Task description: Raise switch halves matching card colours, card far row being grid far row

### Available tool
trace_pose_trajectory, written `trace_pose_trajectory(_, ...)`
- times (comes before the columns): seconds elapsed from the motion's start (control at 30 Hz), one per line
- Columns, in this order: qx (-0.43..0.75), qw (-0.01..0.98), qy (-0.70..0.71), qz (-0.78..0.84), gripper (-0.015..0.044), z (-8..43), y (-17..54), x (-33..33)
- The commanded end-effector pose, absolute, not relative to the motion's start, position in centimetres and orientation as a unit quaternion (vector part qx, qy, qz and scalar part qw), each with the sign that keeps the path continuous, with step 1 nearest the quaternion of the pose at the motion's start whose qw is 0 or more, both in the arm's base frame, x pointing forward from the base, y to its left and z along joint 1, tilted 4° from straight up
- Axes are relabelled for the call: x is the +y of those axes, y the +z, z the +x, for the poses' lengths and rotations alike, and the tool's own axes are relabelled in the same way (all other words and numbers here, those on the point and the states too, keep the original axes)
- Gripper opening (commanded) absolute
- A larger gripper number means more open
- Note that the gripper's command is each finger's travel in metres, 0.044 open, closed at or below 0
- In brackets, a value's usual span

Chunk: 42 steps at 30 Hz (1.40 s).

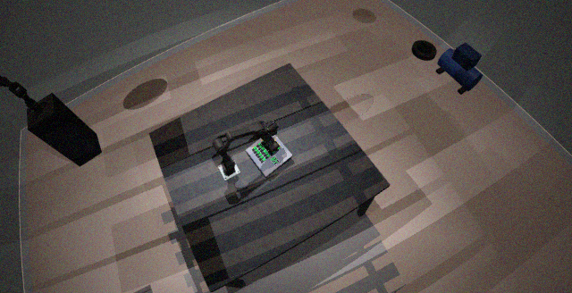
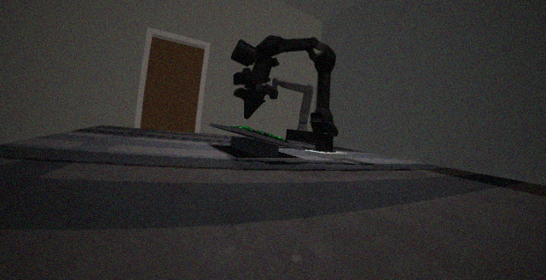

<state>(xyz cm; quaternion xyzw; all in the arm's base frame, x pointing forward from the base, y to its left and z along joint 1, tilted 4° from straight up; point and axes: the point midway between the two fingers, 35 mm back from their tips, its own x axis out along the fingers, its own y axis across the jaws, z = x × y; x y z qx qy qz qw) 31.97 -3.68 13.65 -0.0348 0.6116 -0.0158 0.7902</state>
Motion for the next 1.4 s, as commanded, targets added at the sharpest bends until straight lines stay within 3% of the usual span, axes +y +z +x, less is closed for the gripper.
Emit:
trace_pose_trajectory(0.0, 0.615, 0.788, -0.017, -0.034, 0.0, 32.0, 12.5, -3.8)
trace_pose_trajectory(1.37, 0.615, 0.788, -0.017, -0.034, 0.0, 32.4, 11.1, -3.9)
